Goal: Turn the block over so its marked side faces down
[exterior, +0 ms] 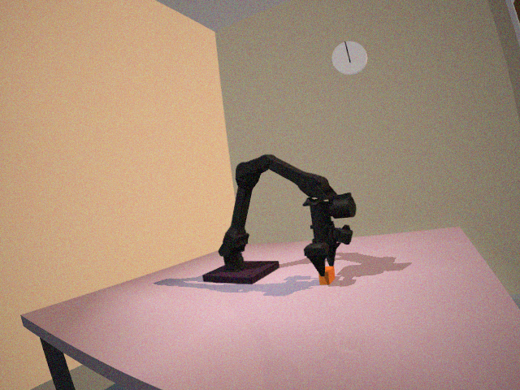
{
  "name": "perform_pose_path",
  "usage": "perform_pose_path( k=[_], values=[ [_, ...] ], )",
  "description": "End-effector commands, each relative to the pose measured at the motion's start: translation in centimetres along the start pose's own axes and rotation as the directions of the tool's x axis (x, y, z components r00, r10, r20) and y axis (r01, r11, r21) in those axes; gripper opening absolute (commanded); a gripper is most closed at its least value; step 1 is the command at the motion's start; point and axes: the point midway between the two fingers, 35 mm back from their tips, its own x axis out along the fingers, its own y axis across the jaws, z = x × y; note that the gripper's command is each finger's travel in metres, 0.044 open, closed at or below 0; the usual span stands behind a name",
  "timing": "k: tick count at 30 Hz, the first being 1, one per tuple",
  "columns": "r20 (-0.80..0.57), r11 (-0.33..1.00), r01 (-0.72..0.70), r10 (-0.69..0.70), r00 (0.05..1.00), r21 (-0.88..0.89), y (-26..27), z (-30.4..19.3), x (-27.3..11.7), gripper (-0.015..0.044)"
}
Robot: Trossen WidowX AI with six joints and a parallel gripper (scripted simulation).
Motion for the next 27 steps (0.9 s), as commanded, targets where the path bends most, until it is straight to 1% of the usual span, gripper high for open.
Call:
perform_pose_path(
  k=[1, 3, 9, 27],
  values=[
    [-0.008, 1.0, 0.003, -0.003, 1.0, 0.0, -0.04, -0.19, 0.84, 0.044],
    [-0.008, 1.0, 0.003, -0.003, 1.0, 0.0, -0.04, -0.19, 0.95, 0.044],
    [-0.008, 1.0, 0.003, -0.003, 1.0, 0.0, -0.04, -0.19, 0.95, 0.0282],
    [-0.008, 1.0, 0.003, -0.003, 1.0, 0.0, -0.04, -0.19, 0.95, 0.0162]
  ],
)
